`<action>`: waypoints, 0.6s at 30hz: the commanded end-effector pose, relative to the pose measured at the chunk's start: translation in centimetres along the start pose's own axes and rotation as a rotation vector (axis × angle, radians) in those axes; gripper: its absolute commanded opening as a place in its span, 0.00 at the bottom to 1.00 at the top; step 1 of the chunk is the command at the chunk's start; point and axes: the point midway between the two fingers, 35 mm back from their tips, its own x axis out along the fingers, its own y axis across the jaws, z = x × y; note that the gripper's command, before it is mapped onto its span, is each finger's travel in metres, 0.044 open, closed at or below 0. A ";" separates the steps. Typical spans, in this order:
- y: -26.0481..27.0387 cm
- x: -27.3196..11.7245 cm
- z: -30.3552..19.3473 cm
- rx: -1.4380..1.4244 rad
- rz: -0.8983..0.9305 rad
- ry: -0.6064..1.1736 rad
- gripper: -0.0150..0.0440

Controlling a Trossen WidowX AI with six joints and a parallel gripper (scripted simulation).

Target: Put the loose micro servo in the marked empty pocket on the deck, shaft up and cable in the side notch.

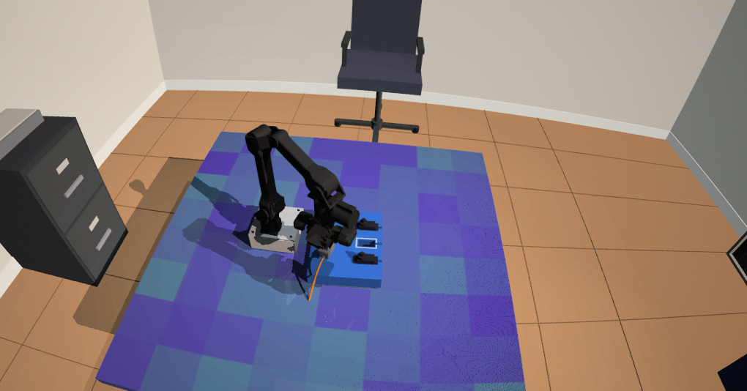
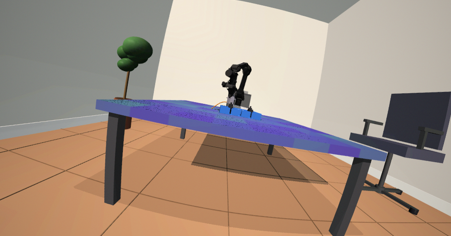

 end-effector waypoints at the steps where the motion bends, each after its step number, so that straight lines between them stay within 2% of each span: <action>1: 0.9 -0.2 -0.1 -0.003 0.007 -0.003 0.25; 8: 3.4 -0.3 -0.6 -0.003 0.009 -0.003 0.25; 18: 2.9 -0.3 -2.4 -0.003 0.009 -0.001 0.25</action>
